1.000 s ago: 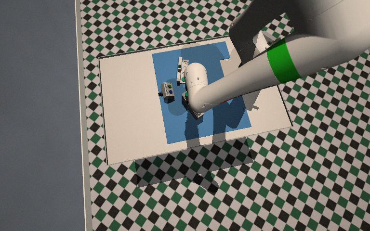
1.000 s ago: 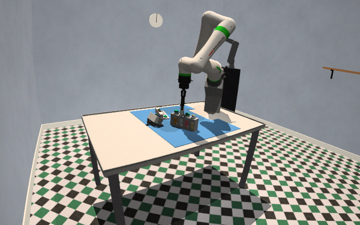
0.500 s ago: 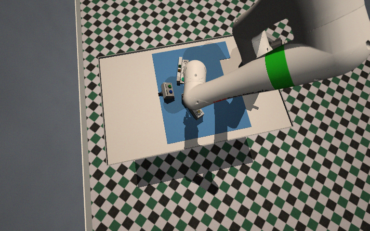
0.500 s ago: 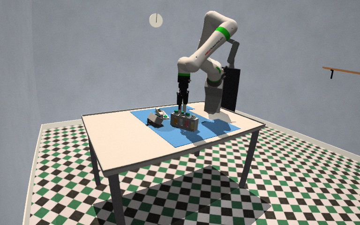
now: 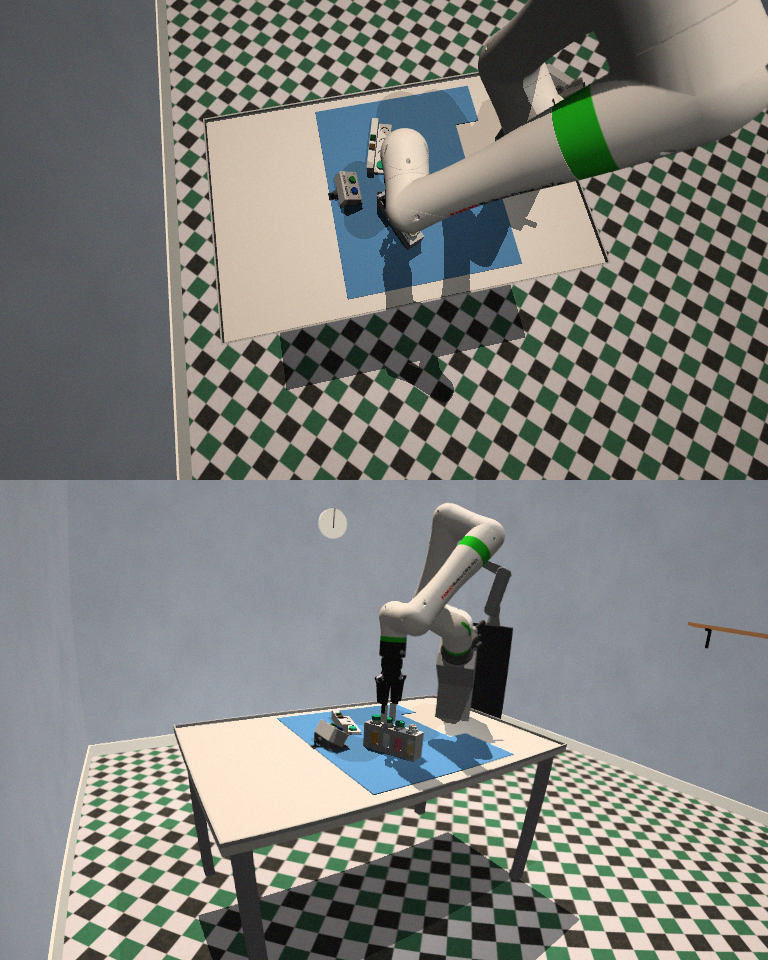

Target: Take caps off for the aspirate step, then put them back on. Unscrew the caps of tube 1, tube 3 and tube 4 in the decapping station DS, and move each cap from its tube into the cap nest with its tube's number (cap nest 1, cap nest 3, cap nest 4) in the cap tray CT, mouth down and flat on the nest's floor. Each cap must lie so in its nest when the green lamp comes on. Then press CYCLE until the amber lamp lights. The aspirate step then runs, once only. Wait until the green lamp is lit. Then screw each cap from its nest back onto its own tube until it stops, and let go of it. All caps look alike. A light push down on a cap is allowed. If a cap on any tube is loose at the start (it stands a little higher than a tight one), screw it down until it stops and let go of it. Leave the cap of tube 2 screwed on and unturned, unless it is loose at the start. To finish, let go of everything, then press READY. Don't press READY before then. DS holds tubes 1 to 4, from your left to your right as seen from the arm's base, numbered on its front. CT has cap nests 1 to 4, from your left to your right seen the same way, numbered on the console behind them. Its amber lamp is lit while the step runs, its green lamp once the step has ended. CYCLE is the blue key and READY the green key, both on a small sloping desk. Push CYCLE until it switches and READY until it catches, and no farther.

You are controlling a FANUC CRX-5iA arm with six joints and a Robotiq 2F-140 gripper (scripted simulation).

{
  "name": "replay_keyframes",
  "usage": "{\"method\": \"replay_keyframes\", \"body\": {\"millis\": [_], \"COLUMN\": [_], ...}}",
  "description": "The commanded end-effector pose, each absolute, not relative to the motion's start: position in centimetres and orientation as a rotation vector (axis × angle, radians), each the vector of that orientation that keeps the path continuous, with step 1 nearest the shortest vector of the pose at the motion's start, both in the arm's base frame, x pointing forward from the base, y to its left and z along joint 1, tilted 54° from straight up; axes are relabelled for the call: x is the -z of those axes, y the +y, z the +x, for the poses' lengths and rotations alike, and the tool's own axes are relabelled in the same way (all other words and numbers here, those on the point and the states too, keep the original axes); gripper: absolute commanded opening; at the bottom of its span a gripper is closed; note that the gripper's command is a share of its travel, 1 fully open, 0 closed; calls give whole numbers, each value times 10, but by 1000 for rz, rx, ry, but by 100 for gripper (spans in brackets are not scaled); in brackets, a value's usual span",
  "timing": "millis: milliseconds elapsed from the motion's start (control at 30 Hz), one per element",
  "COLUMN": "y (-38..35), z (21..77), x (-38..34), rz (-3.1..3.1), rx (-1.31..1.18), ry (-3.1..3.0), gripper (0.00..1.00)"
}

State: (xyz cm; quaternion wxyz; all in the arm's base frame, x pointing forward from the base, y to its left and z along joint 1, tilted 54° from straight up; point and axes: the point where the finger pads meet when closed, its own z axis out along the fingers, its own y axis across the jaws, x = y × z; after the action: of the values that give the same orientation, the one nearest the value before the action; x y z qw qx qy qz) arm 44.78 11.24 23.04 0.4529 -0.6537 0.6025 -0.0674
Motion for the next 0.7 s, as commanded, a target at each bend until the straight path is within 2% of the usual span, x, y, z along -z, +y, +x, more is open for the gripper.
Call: {"method": "replay_keyframes", "body": {"millis": [0, 267, 667], "y": [112, 112, 112], "z": [447, 447, 447], "x": [-230, -230, -230], "rz": [-1615, -1615, -1963], "rx": [172, 172, 448], "ry": [1497, 1497, 1066], "gripper": [0, 0, 0]}}
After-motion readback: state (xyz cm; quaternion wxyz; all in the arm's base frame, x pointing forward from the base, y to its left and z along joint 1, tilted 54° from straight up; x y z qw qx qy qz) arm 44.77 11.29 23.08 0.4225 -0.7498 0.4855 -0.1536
